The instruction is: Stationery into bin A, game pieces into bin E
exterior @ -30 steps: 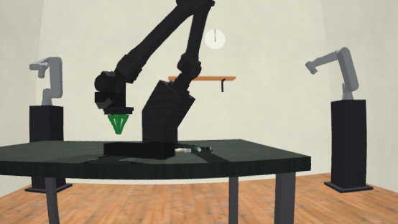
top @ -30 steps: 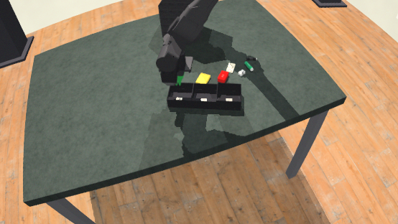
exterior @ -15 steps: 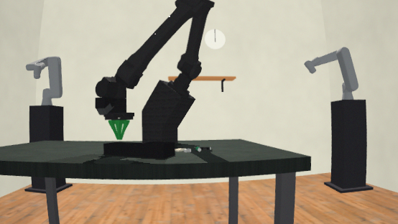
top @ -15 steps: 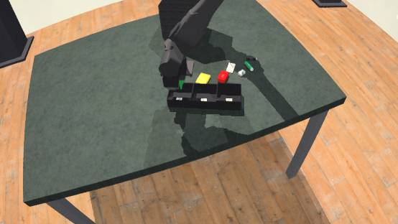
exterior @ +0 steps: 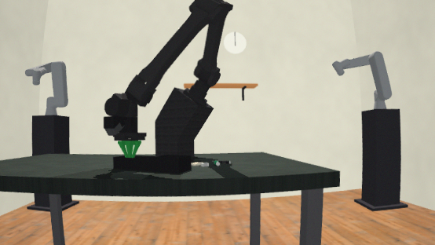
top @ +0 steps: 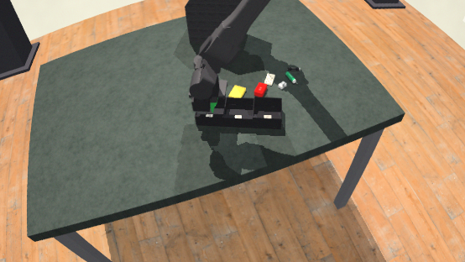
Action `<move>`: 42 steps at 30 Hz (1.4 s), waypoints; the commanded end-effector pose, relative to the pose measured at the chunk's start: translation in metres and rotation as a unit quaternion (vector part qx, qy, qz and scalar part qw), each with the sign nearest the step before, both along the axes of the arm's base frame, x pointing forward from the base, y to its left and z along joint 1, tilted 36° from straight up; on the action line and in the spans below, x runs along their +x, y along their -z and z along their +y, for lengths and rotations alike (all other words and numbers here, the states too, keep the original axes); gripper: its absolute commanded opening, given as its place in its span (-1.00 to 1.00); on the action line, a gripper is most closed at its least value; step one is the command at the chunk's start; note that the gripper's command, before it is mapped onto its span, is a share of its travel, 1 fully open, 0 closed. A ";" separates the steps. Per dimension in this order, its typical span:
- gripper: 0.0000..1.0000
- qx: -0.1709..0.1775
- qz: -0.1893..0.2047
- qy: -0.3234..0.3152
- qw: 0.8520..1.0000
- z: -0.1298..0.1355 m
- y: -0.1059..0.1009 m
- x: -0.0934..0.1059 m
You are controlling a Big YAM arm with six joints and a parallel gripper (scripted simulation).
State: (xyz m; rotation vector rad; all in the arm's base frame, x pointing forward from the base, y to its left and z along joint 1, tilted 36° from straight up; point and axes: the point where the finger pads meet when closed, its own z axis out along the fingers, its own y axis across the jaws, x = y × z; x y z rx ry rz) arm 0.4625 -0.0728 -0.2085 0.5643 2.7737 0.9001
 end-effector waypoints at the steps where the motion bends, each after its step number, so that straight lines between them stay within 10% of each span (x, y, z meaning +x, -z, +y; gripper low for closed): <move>1: -0.84 -0.005 -0.009 0.001 1.000 0.002 0.004 0.014; 42: -0.84 -0.005 -0.011 0.006 1.000 -0.007 -0.004 0.009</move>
